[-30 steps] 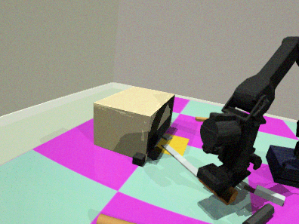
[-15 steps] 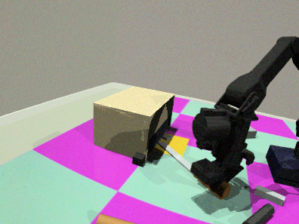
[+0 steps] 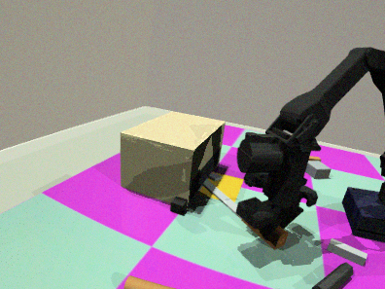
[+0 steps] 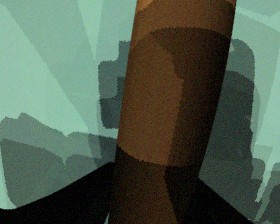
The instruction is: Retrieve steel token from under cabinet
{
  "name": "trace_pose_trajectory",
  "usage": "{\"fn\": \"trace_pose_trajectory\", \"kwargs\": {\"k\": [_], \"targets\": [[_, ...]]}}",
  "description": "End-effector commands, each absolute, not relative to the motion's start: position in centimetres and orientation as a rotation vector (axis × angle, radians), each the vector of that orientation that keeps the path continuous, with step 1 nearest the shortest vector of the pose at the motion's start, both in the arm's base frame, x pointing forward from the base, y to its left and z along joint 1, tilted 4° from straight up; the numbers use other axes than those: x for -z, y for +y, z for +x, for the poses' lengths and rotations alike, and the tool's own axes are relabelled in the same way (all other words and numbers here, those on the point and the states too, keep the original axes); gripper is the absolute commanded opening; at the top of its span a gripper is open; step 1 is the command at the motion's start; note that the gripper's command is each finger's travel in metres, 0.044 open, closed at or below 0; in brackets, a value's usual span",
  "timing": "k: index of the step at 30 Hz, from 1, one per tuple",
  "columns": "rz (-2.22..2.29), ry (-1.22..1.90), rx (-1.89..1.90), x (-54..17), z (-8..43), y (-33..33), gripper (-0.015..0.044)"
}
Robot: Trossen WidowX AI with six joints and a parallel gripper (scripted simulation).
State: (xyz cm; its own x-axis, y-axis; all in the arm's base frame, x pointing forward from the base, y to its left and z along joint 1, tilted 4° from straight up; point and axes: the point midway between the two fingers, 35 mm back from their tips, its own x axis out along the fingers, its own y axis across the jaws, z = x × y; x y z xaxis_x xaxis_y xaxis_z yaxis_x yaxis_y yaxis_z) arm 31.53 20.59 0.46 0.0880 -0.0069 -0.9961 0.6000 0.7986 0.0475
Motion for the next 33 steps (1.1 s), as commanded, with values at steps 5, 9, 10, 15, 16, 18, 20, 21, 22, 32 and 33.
{"fn": "trace_pose_trajectory", "kwargs": {"k": [5, 9, 10, 15, 16, 18, 20, 21, 22, 32, 33], "targets": [[0.515, 1.42, 0.483, -0.6, 33.0, 19.5, 0.0], [0.515, 1.42, 0.483, -0.7, 33.6, 19.1, 0.0], [0.515, 1.42, 0.483, -0.7, 33.8, 18.9, 0.0], [0.514, 1.419, 0.483, -0.8, 34.5, 18.4, 0.0], [0.514, 1.419, 0.483, -0.8, 34.7, 18.2, 0.0], [0.514, 1.418, 0.483, -0.9, 35.0, 18.0, 0.0], [0.514, 1.418, 0.483, -0.9, 35.3, 17.8, 0.0], [0.514, 1.418, 0.483, -0.9, 35.5, 17.6, 0.0], [0.514, 1.418, 0.483, -0.9, 35.6, 17.5, 0.0], [0.514, 1.417, 0.483, -0.9, 36.1, 17.0, 0.0], [0.513, 1.417, 0.483, -0.9, 36.1, 16.9, 0.0]]}}
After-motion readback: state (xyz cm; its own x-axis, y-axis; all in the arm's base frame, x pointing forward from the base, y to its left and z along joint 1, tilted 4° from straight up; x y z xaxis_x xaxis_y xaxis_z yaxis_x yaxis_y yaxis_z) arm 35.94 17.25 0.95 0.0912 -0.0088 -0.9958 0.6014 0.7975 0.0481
